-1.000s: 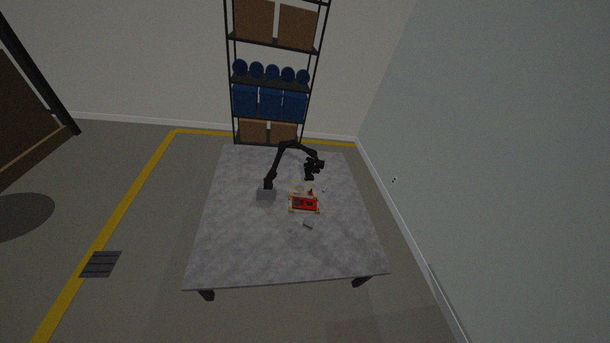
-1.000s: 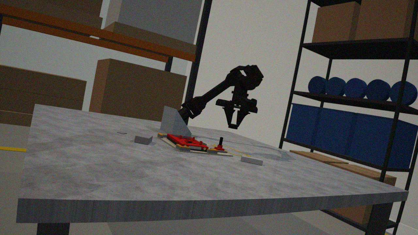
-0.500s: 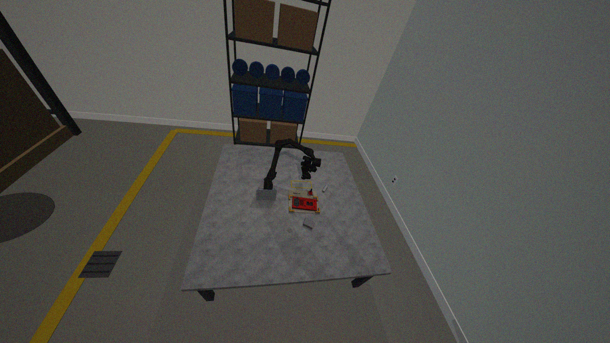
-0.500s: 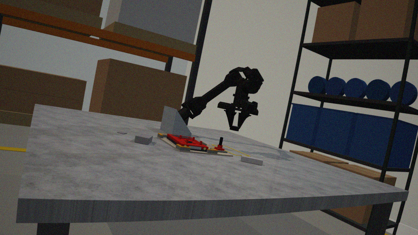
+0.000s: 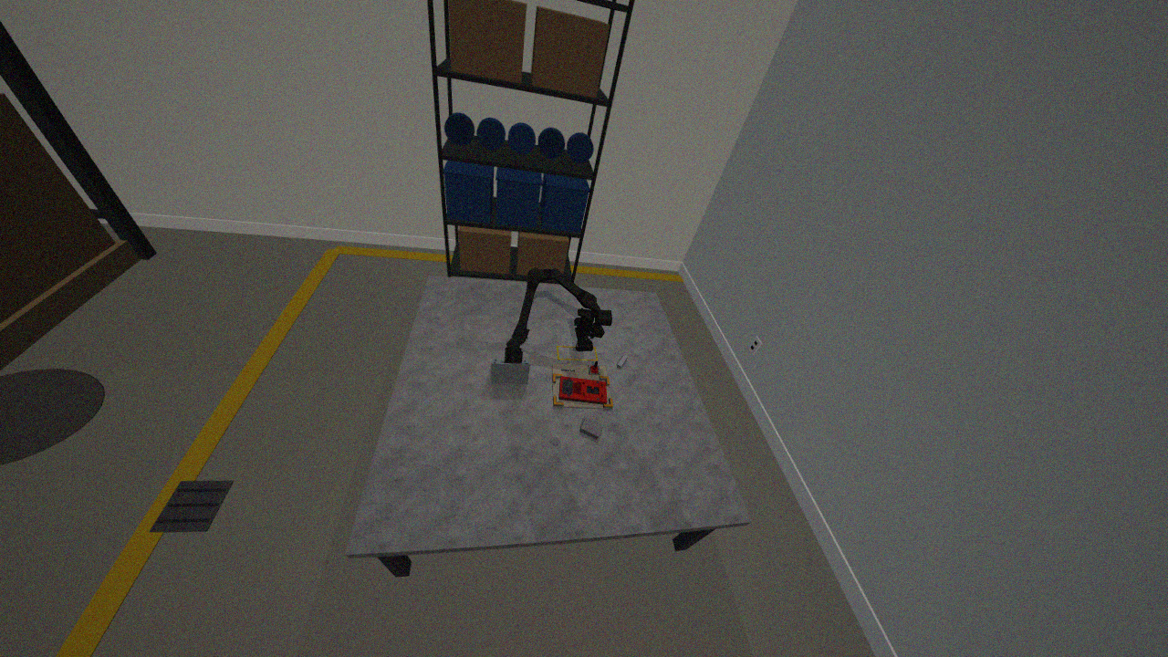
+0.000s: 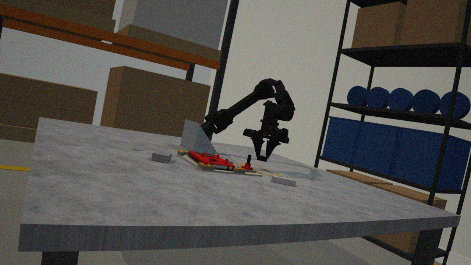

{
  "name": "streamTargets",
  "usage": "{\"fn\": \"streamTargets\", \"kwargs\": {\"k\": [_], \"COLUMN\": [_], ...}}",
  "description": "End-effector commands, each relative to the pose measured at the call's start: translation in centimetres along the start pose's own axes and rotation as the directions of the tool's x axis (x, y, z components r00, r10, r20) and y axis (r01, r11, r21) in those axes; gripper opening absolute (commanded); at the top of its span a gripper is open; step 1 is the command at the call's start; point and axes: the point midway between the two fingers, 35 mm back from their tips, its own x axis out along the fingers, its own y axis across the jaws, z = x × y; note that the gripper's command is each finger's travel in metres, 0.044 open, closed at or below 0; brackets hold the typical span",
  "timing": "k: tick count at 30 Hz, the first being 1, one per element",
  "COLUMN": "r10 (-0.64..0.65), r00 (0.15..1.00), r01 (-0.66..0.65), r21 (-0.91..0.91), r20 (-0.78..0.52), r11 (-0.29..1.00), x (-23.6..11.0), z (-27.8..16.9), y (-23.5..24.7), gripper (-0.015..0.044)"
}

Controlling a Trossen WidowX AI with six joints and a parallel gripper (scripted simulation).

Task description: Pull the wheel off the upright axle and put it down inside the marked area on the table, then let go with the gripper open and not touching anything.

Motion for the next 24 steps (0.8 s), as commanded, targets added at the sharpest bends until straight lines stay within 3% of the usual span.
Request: {"fn": "streamTargets", "kwargs": {"k": [1, 11, 22, 24], "r10": [0.007, 0.012, 0.007, 0.006], "r00": [1.000, 1.000, 1.000, 1.000], "r01": [-0.007, -0.012, -0.007, -0.006], "r21": [0.007, 0.007, 0.000, 0.001], "r20": [-0.006, -0.007, -0.003, -0.004], "r11": [1.000, 1.000, 1.000, 1.000], "x": [2.3, 4.1, 3.5, 2.5], "z": [-0.3, -0.5, -0.4, -0.3], "y": [0.0, 0.2, 0.2, 0.2], "gripper": [0.0000, 0.0000, 0.0289, 0.0300]}}
